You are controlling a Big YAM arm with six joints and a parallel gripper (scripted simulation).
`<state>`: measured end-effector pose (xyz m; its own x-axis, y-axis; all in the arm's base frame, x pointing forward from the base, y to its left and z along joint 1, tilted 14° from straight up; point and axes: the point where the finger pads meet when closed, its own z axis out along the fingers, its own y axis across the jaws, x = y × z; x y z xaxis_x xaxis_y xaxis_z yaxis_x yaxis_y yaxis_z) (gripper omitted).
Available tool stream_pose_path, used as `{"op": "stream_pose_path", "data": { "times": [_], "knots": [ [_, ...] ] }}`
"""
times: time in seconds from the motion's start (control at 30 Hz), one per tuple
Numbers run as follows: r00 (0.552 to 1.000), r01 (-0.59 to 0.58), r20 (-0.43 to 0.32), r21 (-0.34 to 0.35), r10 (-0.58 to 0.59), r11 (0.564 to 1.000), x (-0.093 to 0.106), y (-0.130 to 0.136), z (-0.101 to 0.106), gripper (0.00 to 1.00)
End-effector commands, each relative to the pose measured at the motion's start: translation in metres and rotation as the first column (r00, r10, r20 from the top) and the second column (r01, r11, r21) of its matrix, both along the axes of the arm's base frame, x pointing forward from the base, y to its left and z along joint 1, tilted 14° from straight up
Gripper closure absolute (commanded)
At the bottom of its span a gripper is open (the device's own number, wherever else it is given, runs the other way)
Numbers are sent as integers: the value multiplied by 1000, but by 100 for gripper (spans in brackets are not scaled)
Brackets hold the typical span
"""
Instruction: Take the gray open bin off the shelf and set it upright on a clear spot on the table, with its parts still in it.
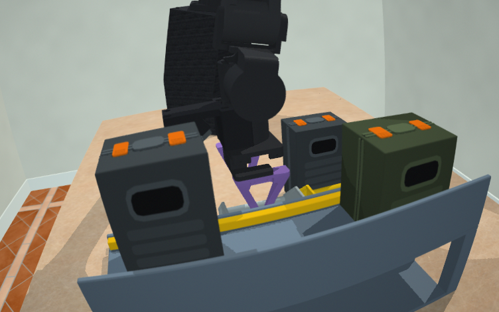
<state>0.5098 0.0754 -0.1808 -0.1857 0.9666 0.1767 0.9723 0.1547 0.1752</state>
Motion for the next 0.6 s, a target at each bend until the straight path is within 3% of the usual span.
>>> {"op": "stream_pose_path", "data": {
  "times": [0.0,0.57],
  "knots": [
    [1000,0,9,0,0,1000,7,7,-5,10],
    [1000,0,7,0,0,1000,8,10,-16,10]
  ]
}}
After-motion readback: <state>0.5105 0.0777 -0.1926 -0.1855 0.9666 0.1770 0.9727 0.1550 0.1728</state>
